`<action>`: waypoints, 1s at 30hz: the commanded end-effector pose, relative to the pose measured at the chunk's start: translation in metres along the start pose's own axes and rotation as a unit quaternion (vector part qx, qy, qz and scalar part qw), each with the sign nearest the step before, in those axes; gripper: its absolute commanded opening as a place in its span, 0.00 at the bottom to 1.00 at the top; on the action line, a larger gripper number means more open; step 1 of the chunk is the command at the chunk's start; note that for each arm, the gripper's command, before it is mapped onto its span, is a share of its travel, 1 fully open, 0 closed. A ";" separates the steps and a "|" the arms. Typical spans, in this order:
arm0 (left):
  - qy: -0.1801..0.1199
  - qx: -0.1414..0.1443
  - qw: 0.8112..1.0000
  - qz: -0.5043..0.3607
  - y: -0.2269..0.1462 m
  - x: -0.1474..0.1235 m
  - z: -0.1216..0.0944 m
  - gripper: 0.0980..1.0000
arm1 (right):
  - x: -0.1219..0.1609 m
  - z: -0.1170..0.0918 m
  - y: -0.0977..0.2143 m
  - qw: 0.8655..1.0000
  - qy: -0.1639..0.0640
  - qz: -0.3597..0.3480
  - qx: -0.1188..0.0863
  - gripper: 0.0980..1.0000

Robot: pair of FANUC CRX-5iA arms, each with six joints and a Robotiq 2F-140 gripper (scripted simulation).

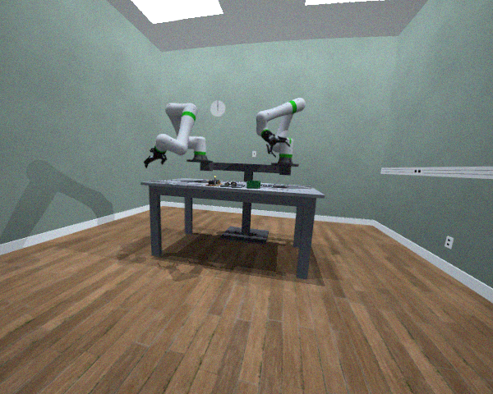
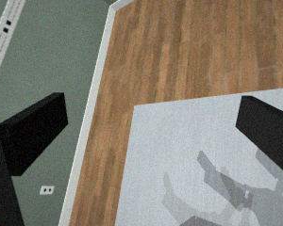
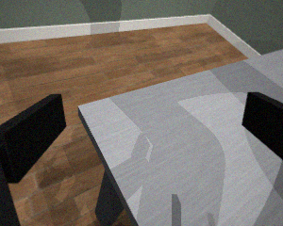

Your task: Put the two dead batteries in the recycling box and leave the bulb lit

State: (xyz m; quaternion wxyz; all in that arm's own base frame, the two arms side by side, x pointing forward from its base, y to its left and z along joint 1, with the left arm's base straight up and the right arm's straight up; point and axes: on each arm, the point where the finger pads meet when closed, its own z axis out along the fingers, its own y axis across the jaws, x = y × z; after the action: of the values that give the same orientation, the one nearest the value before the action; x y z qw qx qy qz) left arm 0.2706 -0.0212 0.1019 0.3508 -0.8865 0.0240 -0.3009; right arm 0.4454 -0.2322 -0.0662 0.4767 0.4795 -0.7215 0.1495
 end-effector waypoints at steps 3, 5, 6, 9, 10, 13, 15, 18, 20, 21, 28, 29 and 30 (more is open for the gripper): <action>0.000 0.000 1.000 -0.001 0.000 0.000 0.000 1.00 | 0.001 -0.001 0.000 1.000 0.000 0.001 0.001 1.00; 0.000 0.000 1.000 -0.001 0.000 0.000 0.000 1.00 | 0.001 -0.001 0.000 1.000 0.000 0.001 0.001 1.00; 0.000 0.000 1.000 -0.001 0.000 0.000 0.000 1.00 | 0.001 -0.001 0.000 1.000 0.000 0.001 0.001 1.00; 0.000 0.000 1.000 -0.001 0.000 0.000 0.000 1.00 | 0.001 -0.001 0.000 1.000 0.000 0.001 0.001 1.00; 0.000 0.000 1.000 -0.001 0.000 0.000 0.000 1.00 | 0.001 -0.001 0.000 1.000 0.000 0.001 0.001 1.00; 0.000 0.000 1.000 -0.001 0.000 0.000 0.000 1.00 | 0.001 -0.001 0.000 1.000 0.000 0.001 0.001 1.00; 0.000 0.000 1.000 -0.001 0.000 0.000 0.000 1.00 | 0.001 -0.001 0.000 1.000 0.000 0.001 0.001 1.00; 0.000 0.000 1.000 0.000 0.000 0.000 0.000 1.00 | 0.001 -0.001 0.000 1.000 0.000 0.001 0.001 1.00; 0.001 0.000 1.000 0.000 0.000 0.001 0.000 1.00 | 0.001 -0.001 0.000 1.000 -0.001 0.000 0.000 1.00; 0.001 -0.001 1.000 0.000 0.000 0.001 0.000 1.00 | 0.001 0.000 0.000 1.000 -0.001 0.000 0.000 1.00; 0.018 -0.009 1.000 0.009 0.009 0.016 0.000 1.00 | 0.010 0.005 0.000 1.000 -0.012 -0.007 -0.010 1.00; 0.023 -0.011 1.000 0.012 0.011 0.020 0.001 1.00 | 0.013 0.007 0.000 1.000 -0.016 -0.009 -0.013 1.00; 0.029 -0.014 0.999 0.015 0.014 0.025 0.001 1.00 | 0.016 0.009 0.000 1.000 -0.019 -0.012 -0.017 1.00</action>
State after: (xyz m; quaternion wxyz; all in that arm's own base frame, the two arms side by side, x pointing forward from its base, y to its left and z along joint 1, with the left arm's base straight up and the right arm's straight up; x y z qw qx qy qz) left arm 0.2847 -0.0311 0.1041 0.3456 -0.8837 0.0414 -0.3130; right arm 0.4414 -0.2409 -0.0615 0.4744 0.4815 -0.7249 0.1331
